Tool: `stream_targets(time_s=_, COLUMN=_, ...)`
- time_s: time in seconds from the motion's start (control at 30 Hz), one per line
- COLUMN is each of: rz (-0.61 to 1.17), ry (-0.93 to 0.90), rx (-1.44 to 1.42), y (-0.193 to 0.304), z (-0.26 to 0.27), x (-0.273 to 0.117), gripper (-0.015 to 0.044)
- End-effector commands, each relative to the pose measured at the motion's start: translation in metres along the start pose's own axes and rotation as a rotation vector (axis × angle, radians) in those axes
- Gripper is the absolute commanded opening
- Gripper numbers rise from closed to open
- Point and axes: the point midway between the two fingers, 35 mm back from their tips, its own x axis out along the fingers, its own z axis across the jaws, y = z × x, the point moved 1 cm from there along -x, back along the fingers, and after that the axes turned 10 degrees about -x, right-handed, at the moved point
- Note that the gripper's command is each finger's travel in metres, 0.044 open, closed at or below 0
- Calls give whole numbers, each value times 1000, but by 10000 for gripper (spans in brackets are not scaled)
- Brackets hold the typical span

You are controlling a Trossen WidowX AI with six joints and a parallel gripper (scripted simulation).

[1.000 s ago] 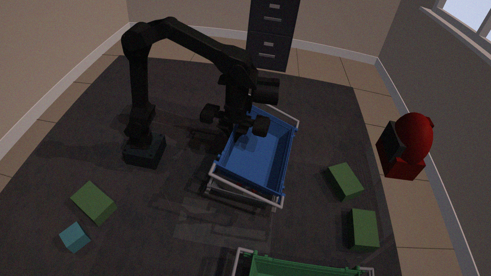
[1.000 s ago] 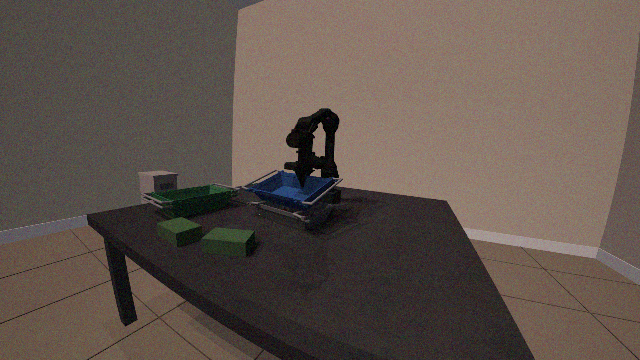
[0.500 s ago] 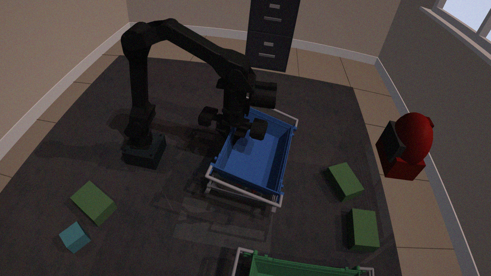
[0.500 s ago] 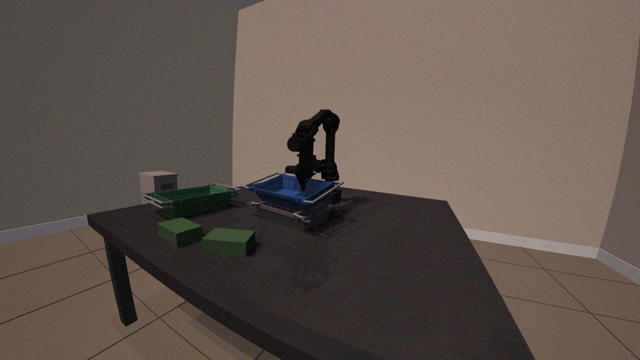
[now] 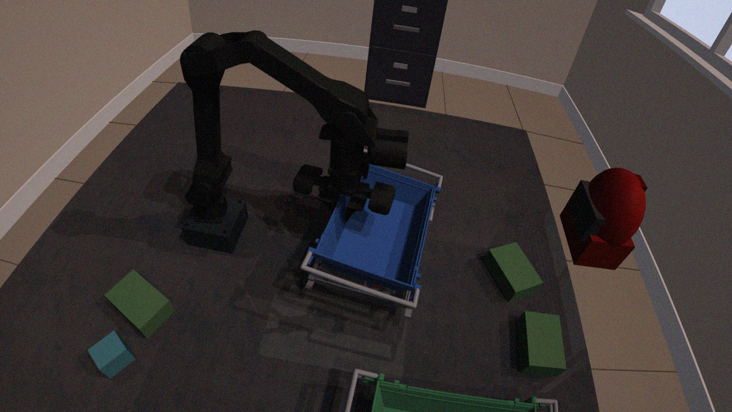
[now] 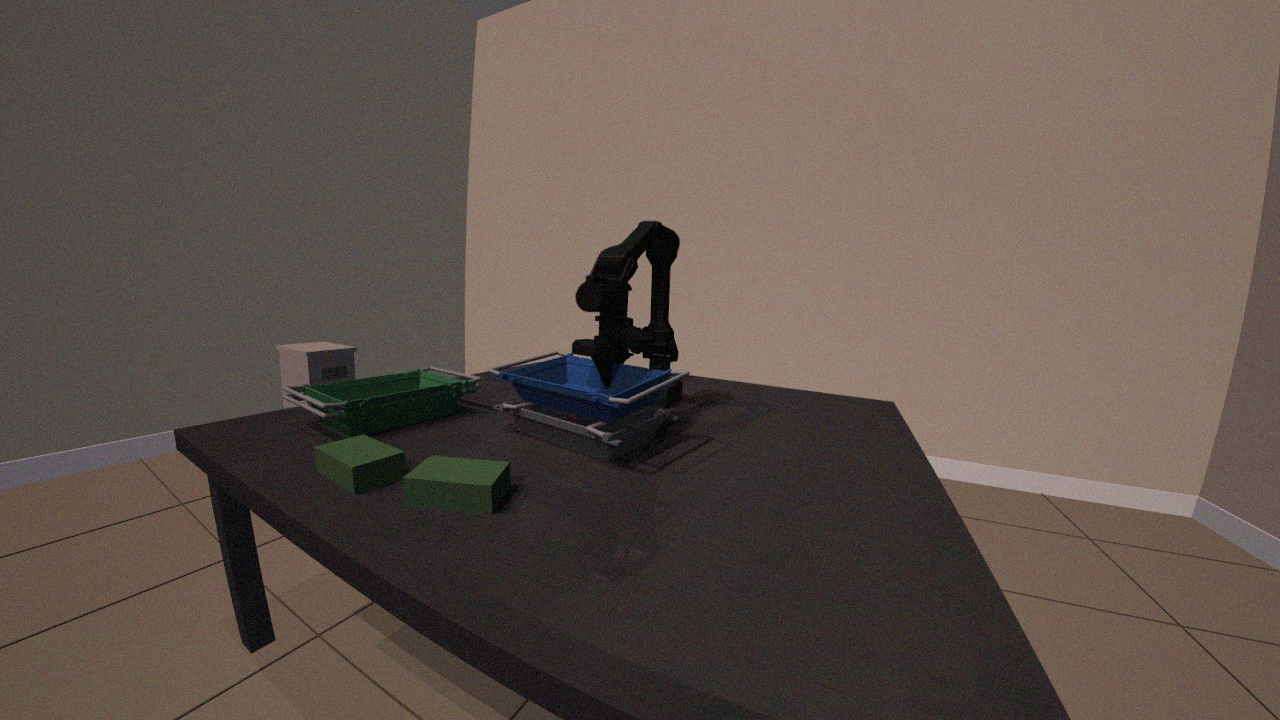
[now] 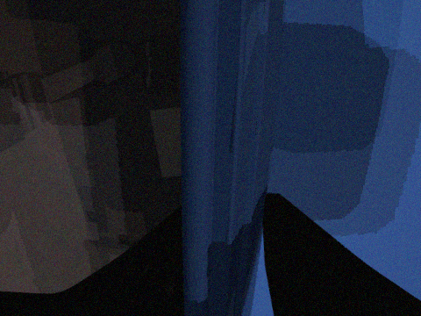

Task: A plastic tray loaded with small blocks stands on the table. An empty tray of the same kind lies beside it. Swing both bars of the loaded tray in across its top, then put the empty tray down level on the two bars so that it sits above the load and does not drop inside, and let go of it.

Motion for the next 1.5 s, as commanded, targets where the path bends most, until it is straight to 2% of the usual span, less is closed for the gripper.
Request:
stream_targets(time_s=0.0, rz=-2, ry=-2, rx=-1, y=-1, z=1, x=5, gripper=0)
stream_targets(time_s=0.63, rz=-2, ry=-2, rx=-1, y=-1, z=3, x=14, gripper=0)
stream_targets(time_s=1.47, rz=-2, ry=-2, rx=-1, y=-1, z=3, x=14, gripper=367)
